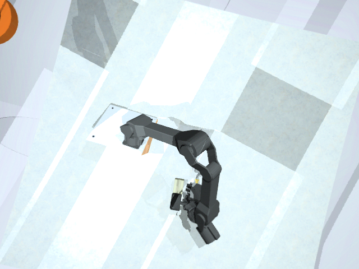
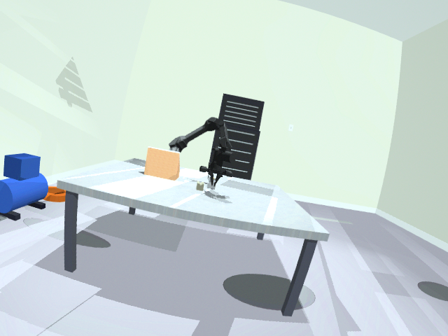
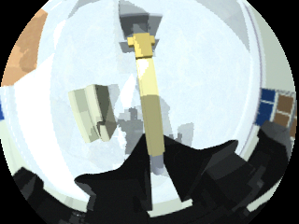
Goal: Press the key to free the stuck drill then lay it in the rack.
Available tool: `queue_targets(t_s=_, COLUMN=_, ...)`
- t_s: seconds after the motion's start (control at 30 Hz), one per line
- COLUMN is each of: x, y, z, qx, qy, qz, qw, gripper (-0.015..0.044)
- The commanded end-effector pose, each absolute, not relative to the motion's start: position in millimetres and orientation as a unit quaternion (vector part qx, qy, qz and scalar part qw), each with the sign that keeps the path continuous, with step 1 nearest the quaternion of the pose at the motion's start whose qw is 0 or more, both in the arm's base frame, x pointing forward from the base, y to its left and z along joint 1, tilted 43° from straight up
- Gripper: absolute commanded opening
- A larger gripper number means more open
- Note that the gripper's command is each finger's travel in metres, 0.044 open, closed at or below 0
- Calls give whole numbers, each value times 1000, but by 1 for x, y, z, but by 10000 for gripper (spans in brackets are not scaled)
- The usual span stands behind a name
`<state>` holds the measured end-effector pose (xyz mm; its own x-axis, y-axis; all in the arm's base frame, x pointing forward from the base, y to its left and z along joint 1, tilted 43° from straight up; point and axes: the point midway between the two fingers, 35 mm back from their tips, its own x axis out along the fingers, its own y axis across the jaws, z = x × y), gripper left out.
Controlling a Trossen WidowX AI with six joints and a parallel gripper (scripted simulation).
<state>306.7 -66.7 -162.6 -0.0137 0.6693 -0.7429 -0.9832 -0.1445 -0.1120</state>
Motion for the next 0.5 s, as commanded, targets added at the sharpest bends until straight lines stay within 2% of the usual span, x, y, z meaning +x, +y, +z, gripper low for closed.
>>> queue_targets(t_s=0.0, x=307, y=-69, z=-160, qx=-346, qy=229, qz=674, qw=611, gripper=0)
queue_targets(t_s=0.47, x=307, y=-73, z=-155, qx=-346, qy=229, qz=674, qw=611, gripper=0)
